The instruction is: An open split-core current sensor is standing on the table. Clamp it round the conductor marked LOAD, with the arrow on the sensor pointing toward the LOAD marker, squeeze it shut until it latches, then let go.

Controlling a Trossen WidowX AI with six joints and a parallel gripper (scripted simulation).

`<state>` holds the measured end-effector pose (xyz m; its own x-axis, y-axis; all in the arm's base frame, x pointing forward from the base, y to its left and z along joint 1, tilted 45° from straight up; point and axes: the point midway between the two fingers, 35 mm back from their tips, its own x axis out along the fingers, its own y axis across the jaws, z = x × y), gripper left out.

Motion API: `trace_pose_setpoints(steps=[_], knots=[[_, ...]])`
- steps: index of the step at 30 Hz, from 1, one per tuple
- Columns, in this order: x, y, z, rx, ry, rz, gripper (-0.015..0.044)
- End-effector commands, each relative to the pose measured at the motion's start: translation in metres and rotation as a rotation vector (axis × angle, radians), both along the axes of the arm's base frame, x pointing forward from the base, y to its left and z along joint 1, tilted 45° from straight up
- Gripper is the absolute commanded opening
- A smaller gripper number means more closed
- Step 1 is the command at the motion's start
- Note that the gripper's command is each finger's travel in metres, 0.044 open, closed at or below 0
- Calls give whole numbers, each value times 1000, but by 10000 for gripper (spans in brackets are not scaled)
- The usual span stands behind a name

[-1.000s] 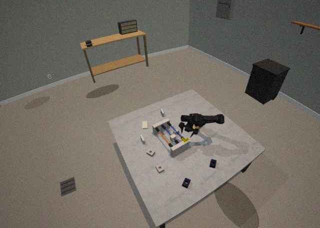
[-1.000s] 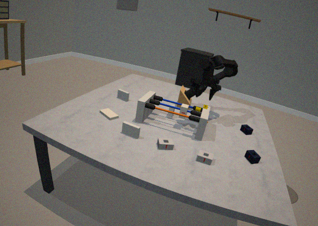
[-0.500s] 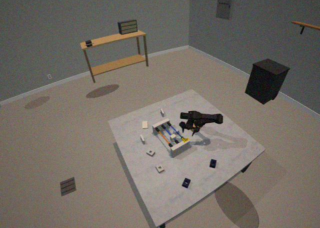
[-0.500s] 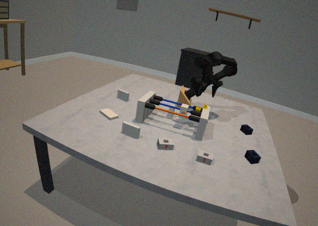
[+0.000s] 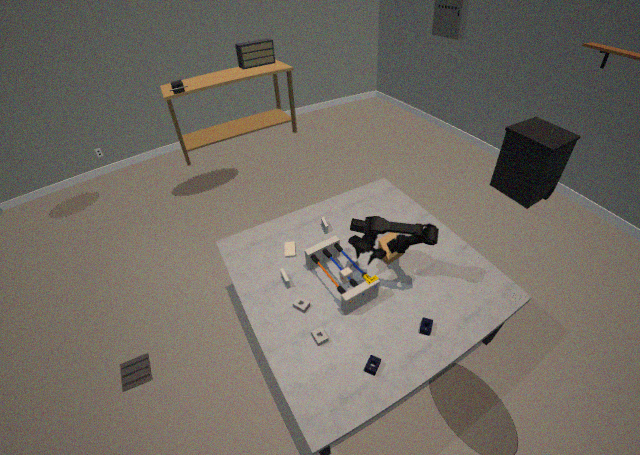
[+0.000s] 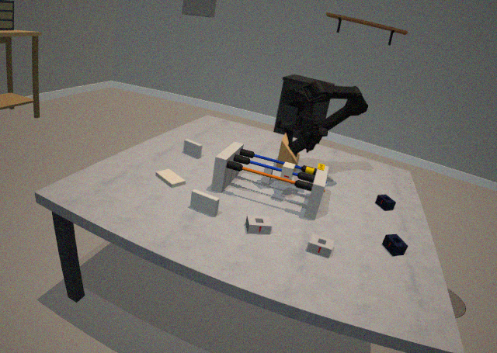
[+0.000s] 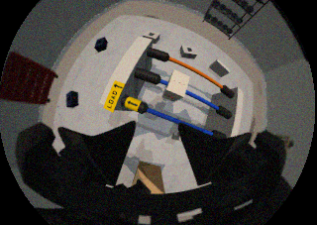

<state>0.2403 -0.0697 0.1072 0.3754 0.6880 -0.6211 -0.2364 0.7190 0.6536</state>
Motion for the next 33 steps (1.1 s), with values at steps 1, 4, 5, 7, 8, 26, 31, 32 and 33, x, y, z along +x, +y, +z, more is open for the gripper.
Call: trace_pose_setpoints(steps=[1, 4, 5, 7, 8, 26, 31, 32, 33], knots=[[-17, -20, -57, 11, 145, -74, 284], [-31, -29, -90, 13, 225, -117, 284], [-32, -30, -93, 14, 230, -120, 284], [-32, -30, -93, 14, 230, -120, 284], [-32, -29, -93, 14, 230, -120, 284], [-23, -13, -112, 11, 231, -121, 284], [-20, -8, -118, 12, 230, -121, 284], [-19, -7, -119, 12, 230, -121, 284], [-19, -5, -120, 12, 230, -121, 284]])
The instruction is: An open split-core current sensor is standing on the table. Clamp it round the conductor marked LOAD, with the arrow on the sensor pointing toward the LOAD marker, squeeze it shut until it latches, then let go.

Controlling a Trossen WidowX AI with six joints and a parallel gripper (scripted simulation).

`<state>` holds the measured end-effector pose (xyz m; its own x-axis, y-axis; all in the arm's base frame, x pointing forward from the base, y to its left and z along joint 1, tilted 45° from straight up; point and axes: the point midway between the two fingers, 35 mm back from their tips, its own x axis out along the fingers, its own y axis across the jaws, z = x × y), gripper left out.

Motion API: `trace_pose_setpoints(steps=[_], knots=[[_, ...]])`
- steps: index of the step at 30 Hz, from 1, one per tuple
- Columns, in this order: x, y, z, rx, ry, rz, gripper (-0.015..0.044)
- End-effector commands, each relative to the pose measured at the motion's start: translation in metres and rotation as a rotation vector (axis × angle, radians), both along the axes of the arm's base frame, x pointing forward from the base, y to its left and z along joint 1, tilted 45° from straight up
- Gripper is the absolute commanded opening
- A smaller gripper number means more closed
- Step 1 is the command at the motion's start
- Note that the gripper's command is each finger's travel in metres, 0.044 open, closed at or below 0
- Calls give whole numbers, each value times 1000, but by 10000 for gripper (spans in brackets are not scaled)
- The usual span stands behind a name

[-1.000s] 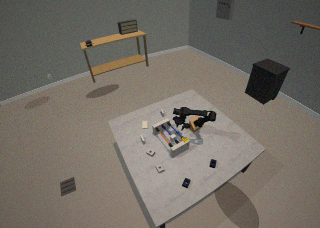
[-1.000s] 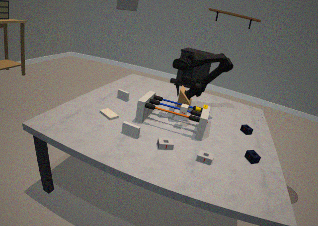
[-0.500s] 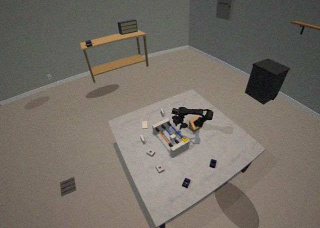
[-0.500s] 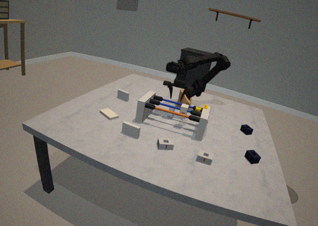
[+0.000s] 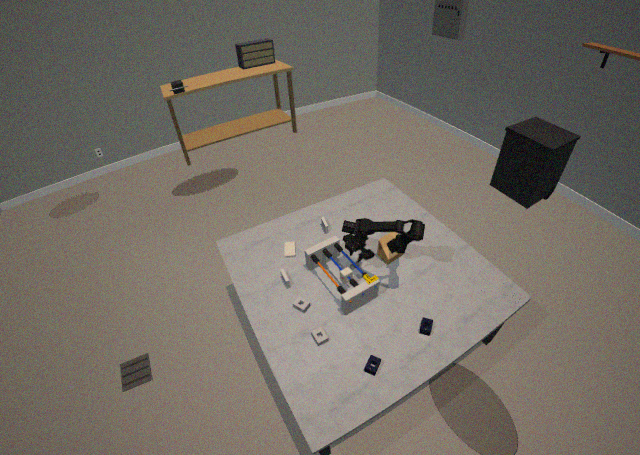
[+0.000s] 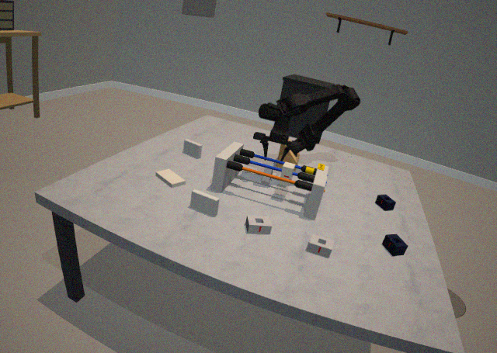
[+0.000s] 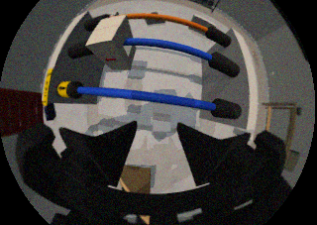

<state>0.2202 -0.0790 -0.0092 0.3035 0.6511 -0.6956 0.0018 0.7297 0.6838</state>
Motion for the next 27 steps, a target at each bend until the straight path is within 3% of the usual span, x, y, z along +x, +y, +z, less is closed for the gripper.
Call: trace_pose_setpoints(steps=[1, 14, 27], knots=[[2, 5, -5, 7, 2, -5, 284], [6, 20, -17, 11, 0, -4, 284], [6, 16, -15, 3, -2, 1, 197]])
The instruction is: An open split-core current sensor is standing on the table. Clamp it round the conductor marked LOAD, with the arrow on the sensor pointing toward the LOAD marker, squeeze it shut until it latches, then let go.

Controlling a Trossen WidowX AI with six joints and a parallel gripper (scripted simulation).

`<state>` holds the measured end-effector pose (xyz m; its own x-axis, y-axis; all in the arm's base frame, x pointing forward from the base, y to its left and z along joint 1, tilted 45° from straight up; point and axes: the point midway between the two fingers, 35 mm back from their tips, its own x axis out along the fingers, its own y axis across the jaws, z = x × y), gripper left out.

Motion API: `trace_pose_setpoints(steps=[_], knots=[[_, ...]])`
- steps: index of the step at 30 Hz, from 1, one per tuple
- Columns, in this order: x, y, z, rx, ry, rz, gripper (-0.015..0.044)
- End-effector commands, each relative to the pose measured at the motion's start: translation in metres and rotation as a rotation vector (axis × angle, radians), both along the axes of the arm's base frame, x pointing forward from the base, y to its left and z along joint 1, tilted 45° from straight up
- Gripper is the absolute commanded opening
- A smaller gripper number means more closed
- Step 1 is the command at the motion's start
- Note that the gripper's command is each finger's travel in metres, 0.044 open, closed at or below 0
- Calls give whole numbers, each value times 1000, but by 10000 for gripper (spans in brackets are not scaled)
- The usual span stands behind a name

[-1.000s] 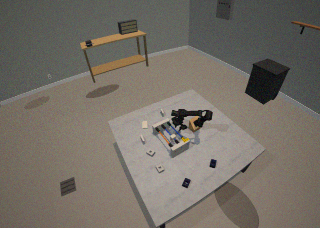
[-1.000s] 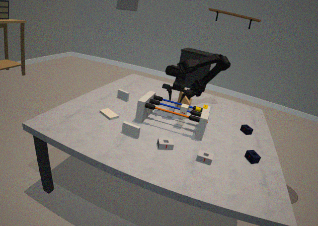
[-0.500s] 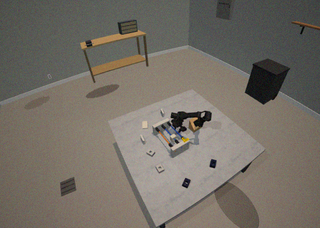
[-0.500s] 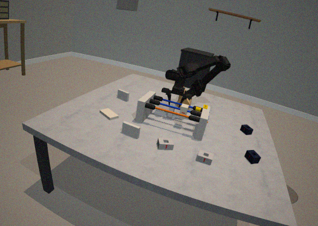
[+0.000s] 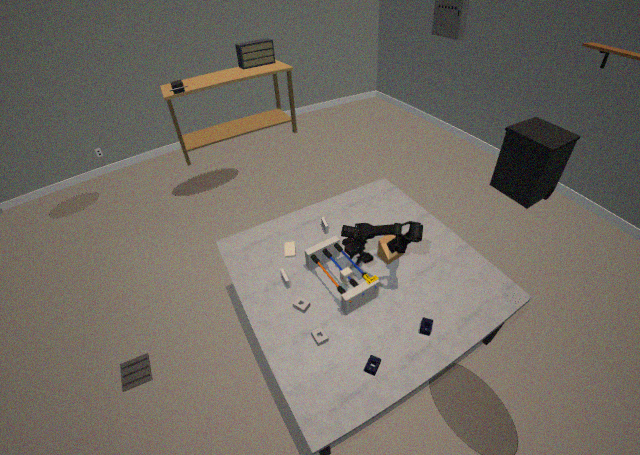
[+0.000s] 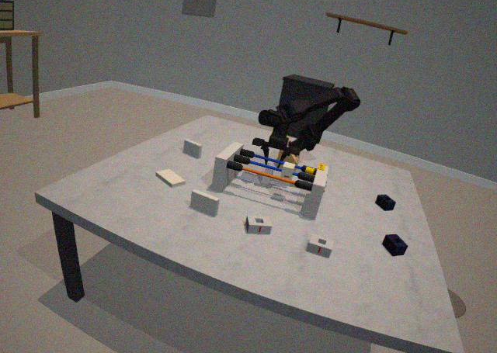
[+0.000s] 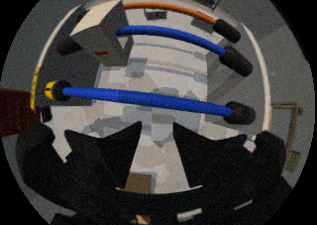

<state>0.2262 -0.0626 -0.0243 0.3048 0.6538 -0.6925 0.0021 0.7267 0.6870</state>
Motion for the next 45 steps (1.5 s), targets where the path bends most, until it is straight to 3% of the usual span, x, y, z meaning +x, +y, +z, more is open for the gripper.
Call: trace_pose_setpoints(steps=[1, 12, 17, 27, 35, 45], knots=[[0, 0, 0, -1, -1, 2, 190], [0, 0, 0, -1, -1, 2, 117], [-3, -1, 2, 6, 1, -3, 0], [-50, 3, 2, 5, 5, -3, 0], [-54, 5, 1, 6, 5, -3, 0], [-53, 5, 2, 13, 8, -7, 262]])
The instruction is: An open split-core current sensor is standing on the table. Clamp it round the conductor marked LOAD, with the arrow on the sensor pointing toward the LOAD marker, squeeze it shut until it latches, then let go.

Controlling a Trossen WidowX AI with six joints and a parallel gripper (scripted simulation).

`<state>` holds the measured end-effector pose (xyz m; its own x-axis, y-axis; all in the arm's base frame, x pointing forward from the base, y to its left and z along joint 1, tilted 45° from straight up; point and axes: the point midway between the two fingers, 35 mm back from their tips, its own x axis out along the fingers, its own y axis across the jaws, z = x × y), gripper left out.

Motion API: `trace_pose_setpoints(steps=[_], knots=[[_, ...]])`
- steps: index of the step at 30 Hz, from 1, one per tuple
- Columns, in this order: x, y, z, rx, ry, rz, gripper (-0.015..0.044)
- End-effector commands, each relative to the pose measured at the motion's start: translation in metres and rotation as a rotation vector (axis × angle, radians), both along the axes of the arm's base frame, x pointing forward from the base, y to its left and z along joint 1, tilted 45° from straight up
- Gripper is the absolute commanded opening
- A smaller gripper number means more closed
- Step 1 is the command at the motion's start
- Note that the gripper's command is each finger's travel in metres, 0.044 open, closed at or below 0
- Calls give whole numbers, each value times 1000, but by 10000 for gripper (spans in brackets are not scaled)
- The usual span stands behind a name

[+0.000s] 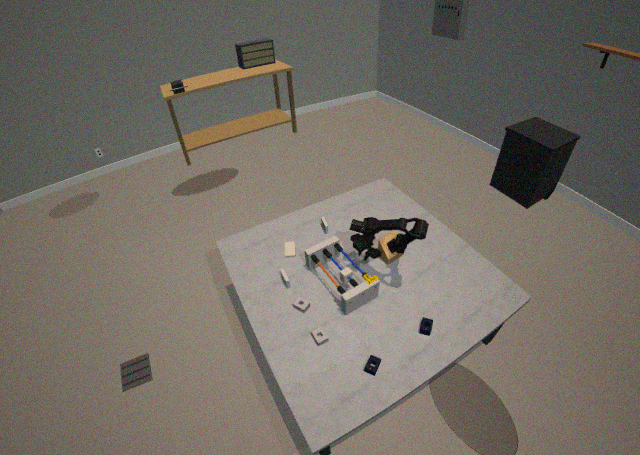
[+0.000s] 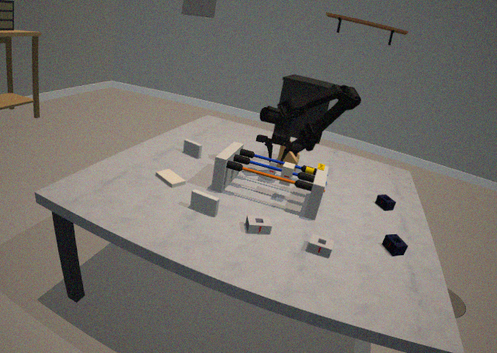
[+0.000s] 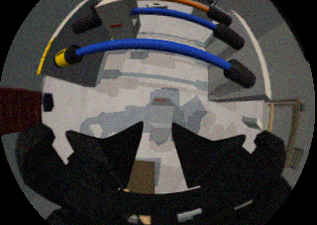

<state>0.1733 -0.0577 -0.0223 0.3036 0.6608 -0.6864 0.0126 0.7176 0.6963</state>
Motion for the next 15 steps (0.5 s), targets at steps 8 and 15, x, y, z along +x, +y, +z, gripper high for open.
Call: trace_pose_setpoints(steps=[8, 15], knots=[[-6, -15, 13, -6, 1, 0, 284], [-19, -37, 38, -4, 11, -5, 310]])
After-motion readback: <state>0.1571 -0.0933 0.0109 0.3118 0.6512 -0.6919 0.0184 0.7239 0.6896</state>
